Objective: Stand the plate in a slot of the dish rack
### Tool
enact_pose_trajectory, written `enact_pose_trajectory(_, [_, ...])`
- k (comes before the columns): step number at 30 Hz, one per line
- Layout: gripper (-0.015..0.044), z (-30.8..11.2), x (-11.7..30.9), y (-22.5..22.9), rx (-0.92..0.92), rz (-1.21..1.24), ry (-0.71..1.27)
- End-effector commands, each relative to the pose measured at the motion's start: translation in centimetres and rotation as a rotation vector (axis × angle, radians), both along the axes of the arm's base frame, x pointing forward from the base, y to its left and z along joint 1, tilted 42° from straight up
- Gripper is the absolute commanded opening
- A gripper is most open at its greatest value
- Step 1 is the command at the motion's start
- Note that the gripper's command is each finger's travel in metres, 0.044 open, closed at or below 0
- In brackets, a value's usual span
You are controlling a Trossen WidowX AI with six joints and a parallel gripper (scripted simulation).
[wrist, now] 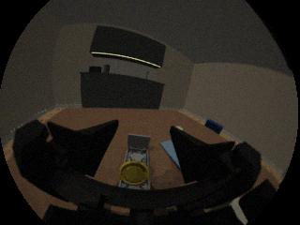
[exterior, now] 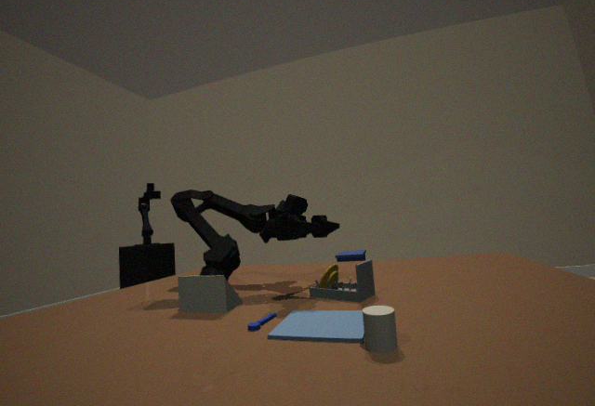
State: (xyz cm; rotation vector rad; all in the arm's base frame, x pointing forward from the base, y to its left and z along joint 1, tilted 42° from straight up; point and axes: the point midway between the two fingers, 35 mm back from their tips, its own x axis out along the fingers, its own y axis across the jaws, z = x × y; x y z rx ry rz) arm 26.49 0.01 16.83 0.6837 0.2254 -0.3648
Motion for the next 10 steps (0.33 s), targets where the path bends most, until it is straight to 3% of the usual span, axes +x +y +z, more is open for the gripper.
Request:
enact_pose_trajectory(1, [0.0400, -0.1, 0.5, -0.7, -0.061, 0.016, 0.076])
enact_pose_trajectory(10, [0.0400, -2.0, 1.2, -2.8, -0.205, 0.084, 0.332])
